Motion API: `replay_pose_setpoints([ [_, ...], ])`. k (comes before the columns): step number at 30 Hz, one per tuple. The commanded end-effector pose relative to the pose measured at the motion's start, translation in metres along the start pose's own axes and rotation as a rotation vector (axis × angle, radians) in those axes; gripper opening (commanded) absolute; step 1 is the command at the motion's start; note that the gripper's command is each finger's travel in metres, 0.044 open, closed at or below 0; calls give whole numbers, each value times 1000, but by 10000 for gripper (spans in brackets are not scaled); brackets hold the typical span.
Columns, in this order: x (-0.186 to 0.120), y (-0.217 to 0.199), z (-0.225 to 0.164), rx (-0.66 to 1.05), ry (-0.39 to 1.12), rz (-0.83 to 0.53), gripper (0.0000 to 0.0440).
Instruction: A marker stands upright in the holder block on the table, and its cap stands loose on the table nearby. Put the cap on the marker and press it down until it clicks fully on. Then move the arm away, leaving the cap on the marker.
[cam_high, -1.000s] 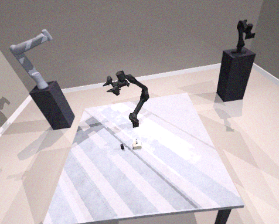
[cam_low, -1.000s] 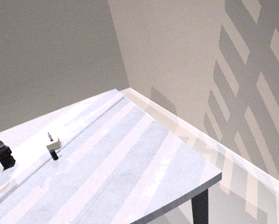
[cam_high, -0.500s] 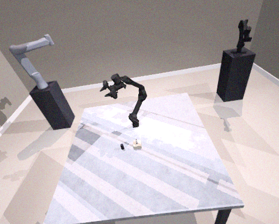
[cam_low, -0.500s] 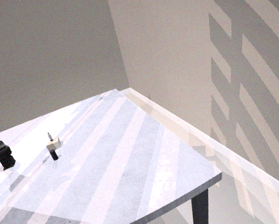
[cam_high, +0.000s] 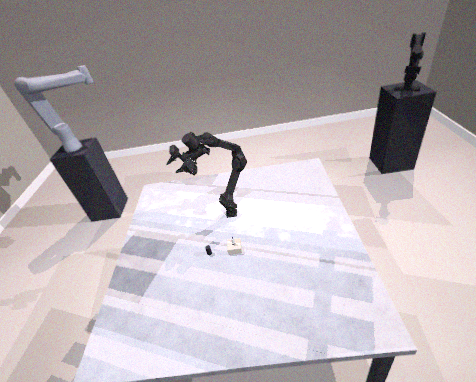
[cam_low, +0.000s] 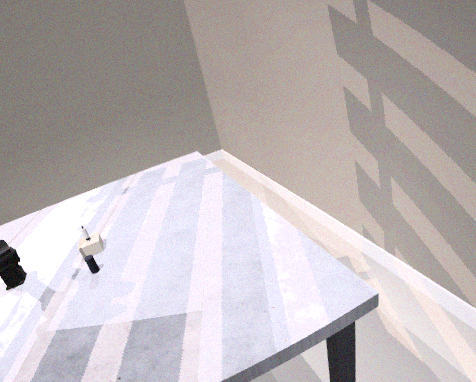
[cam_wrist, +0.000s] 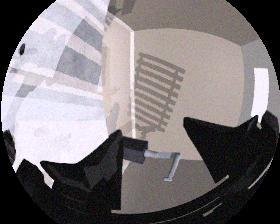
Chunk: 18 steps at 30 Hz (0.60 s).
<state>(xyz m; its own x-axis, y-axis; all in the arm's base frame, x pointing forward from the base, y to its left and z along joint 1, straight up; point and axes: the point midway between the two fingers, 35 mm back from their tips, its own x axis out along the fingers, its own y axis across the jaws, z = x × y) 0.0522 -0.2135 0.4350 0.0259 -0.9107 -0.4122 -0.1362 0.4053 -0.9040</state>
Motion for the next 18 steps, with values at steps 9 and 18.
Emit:
replay_pose_setpoints([
  [9, 21, 10, 24, 13, -37, 82, 320],
  [18, 37, 18, 44, 26, -59, 146, 320],
])
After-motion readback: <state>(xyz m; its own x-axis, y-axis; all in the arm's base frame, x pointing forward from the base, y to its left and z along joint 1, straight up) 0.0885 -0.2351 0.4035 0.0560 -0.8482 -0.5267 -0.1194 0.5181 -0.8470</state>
